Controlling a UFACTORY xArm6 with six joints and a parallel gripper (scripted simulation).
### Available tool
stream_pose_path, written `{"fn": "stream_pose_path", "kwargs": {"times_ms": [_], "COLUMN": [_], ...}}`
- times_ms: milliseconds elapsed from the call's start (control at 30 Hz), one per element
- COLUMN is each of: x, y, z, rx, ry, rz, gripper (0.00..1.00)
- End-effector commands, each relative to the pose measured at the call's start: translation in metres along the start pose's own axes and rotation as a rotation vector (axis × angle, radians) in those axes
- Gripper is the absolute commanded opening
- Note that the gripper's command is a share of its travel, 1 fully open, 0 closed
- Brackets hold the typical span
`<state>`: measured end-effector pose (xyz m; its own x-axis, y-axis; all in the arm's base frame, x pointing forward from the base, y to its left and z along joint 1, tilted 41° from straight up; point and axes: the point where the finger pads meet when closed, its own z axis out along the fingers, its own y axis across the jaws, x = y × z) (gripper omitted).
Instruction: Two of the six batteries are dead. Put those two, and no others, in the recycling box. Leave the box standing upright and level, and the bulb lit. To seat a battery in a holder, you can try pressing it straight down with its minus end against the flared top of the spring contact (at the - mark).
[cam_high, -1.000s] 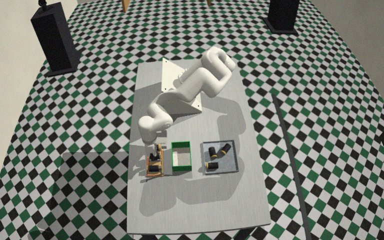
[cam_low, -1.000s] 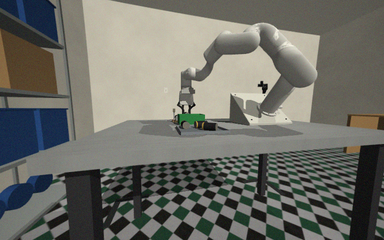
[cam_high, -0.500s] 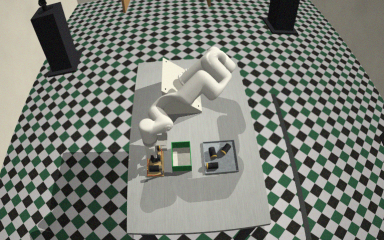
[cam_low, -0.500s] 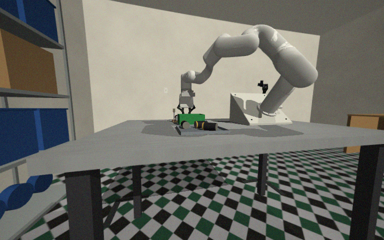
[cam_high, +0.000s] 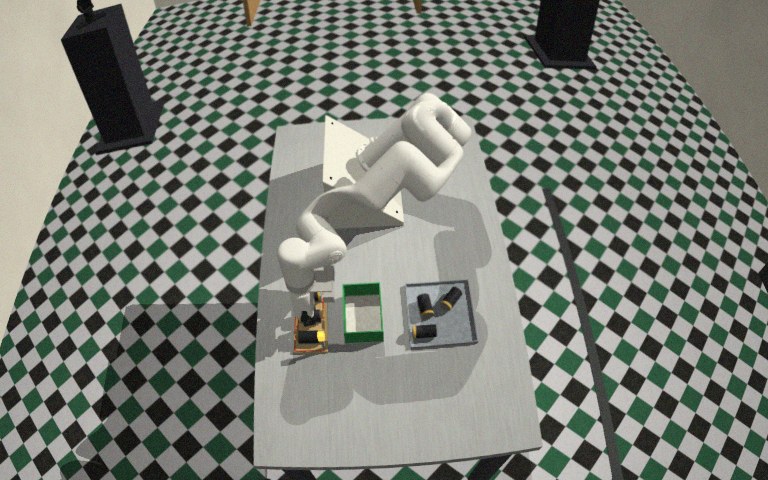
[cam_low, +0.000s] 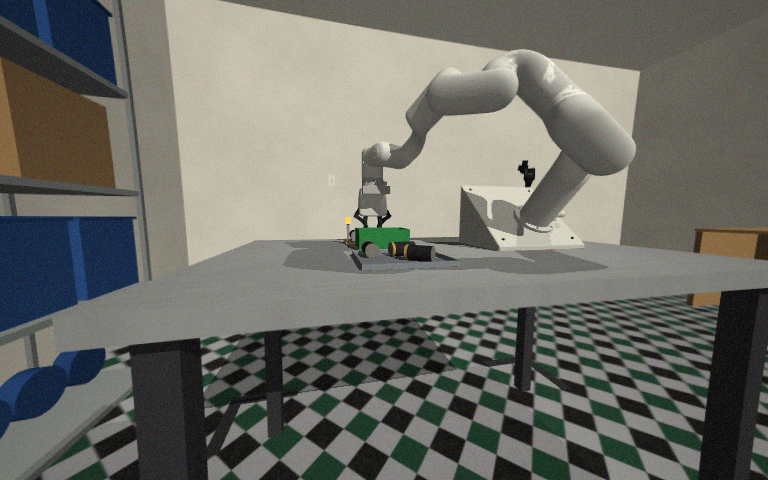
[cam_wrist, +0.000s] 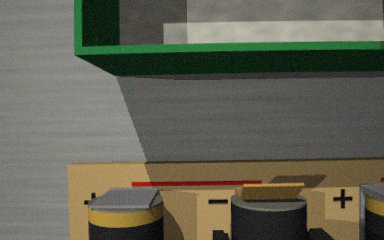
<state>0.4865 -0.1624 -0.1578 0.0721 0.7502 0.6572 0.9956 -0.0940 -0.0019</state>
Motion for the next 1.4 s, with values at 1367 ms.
{"fn": "stream_pose_path", "kwargs": {"times_ms": [1367], "x": [0.0], "y": [0.001], "z": [-0.067], "rx": [-0.004], "ry": [-0.002], "rz": [-0.001], "gripper": [0.51]}}
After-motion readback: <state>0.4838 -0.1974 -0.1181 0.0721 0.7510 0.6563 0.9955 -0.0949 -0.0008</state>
